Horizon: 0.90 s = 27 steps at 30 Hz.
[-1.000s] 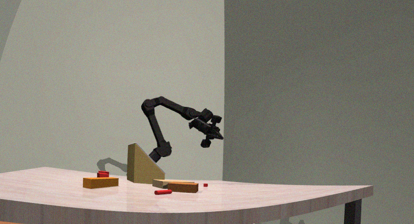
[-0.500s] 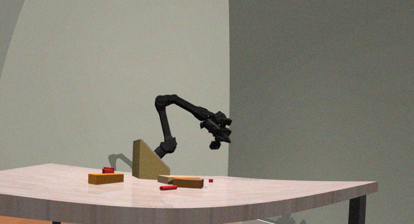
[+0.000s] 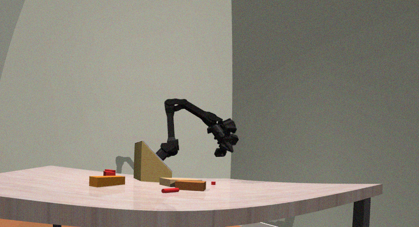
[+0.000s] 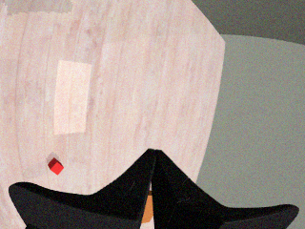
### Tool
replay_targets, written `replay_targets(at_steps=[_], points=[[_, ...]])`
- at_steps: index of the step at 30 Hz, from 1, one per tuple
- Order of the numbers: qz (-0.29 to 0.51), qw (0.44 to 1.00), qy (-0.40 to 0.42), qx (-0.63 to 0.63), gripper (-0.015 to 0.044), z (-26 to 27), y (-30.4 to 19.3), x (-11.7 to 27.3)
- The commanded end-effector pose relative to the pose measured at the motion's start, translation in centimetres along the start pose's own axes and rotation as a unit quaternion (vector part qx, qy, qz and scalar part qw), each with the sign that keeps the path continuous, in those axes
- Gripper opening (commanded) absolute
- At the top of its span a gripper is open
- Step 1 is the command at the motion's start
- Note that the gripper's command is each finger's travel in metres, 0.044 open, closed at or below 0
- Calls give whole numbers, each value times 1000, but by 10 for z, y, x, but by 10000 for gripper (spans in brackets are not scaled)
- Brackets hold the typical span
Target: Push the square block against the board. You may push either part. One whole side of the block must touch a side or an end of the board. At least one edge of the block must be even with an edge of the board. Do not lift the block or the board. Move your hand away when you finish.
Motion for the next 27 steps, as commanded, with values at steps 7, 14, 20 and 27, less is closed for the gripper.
replay_targets(at_steps=[7, 14, 20, 27], points=[[70, 996, 23, -60, 0, -3, -15, -33], [121, 986, 36, -111, 0, -6, -30, -56], [164, 972, 47, -164, 0, -10, -46, -76], [215, 947, 57, -231, 0, -15, -68, -97]])
Point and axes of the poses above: the point midway between the two fingers, 35 mm back from their tips, its own x axis back along the fingers, its own z axis across the jaws, y = z × x, the point moved 6 cm from there along x, back along the fingers, and after that the axes turned 6 degrees about x, right-handed, at the moved point
